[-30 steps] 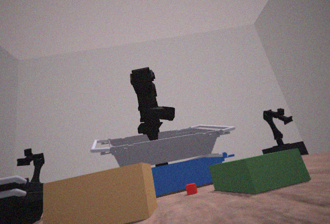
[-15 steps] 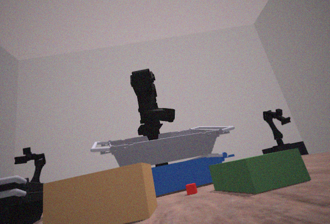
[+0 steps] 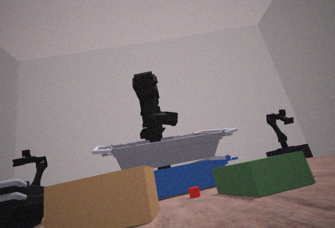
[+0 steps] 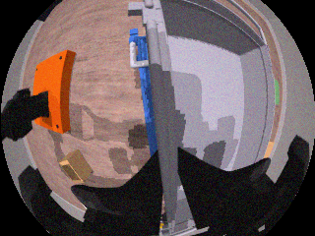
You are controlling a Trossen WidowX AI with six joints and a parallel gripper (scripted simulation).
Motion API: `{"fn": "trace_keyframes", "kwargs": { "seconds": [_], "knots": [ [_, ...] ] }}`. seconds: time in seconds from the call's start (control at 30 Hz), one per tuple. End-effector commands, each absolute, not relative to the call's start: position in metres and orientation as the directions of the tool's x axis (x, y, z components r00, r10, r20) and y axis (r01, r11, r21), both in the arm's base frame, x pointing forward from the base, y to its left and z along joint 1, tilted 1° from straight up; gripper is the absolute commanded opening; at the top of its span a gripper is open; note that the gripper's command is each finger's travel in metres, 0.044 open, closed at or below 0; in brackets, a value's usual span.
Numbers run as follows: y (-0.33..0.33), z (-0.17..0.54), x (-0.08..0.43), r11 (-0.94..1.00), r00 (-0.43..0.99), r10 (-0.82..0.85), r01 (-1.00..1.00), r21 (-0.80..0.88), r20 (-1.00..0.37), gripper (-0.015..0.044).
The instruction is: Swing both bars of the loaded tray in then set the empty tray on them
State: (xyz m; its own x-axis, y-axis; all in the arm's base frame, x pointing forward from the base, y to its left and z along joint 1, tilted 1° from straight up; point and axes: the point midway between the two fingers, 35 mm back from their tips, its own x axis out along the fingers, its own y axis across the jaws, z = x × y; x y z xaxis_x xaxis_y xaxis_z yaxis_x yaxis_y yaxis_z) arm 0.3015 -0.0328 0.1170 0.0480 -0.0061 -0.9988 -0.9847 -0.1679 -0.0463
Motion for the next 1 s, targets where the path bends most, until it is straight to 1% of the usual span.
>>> {"fn": "trace_keyframes", "kwargs": {
  "seconds": [0.0,0.97],
  "knots": [
    [-0.034,0.111,0.297,-0.17,0.03,-0.013,-0.985,-0.028,-0.999,0.0],
    [-0.035,0.095,0.293,-0.17,0.03,-0.013,-0.985,-0.027,-0.999,0.0]
  ]
}}
